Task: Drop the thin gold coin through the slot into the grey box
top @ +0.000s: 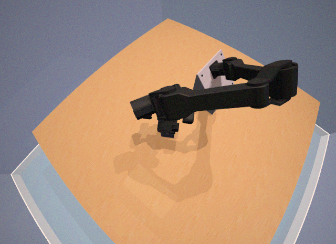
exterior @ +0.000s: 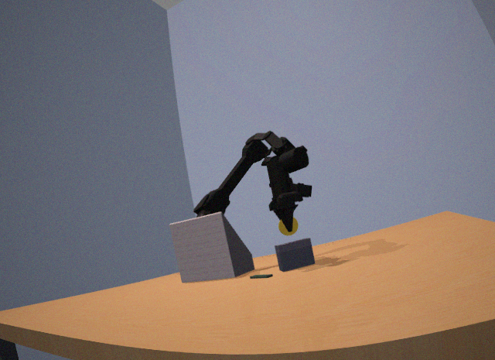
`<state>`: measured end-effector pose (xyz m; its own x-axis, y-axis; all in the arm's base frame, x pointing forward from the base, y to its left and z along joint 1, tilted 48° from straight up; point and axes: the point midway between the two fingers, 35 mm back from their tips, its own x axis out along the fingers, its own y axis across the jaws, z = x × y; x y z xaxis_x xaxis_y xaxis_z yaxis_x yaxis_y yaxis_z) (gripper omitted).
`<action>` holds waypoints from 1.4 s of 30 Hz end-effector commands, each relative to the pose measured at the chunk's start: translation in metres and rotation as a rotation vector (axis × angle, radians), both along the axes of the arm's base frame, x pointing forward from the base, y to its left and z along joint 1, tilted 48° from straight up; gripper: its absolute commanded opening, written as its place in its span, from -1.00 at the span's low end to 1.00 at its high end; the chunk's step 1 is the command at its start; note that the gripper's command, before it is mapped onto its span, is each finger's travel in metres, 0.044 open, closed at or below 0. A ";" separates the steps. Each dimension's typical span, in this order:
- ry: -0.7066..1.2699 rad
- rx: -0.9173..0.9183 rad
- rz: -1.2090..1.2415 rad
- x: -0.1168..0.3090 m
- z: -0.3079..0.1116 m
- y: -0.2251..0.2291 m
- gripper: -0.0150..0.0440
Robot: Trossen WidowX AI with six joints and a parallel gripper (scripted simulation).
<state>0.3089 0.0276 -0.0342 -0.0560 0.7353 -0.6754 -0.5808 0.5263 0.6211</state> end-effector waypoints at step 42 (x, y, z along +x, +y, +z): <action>0.006 0.001 -0.006 -0.002 -0.012 0.015 -0.49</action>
